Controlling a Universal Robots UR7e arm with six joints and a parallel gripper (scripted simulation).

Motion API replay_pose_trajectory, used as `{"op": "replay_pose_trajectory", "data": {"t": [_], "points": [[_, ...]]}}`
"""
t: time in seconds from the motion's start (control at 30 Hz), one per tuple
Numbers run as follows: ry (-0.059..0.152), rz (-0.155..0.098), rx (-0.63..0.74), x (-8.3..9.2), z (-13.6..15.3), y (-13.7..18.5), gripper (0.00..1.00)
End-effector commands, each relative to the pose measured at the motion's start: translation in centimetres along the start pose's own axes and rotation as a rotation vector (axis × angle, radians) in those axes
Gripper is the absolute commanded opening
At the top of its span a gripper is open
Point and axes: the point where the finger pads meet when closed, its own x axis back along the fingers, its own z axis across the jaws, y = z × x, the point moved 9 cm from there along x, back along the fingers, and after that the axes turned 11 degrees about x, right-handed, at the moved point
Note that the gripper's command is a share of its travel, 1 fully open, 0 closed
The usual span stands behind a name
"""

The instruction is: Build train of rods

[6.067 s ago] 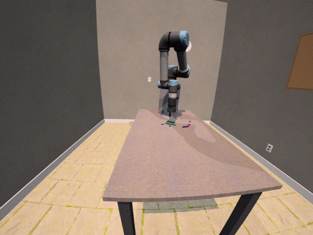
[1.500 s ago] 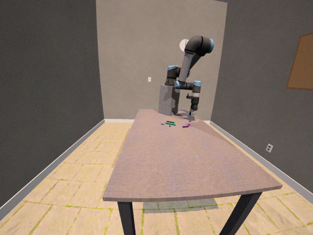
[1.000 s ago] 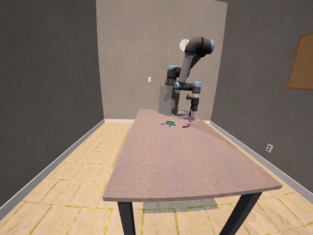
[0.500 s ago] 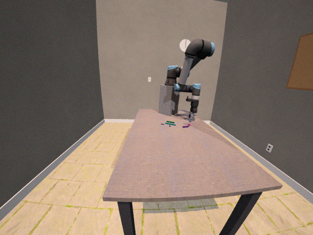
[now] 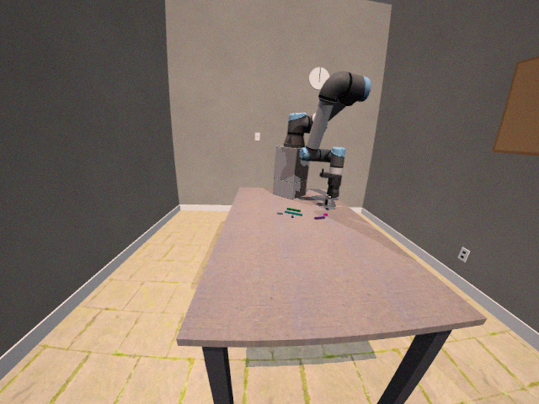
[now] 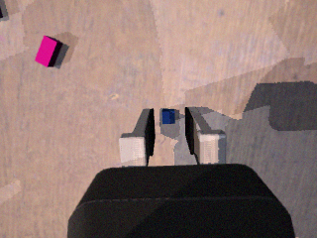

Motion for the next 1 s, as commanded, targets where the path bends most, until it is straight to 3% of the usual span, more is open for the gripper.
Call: {"op": "replay_pose_trajectory", "data": {"t": [0.0, 0.97], "points": [[-0.001, 0.0, 0.0, -0.37, -0.04, -0.01, 0.54], [-0.001, 0.0, 0.0, -0.63, -0.04, -0.02, 0.54]]}}
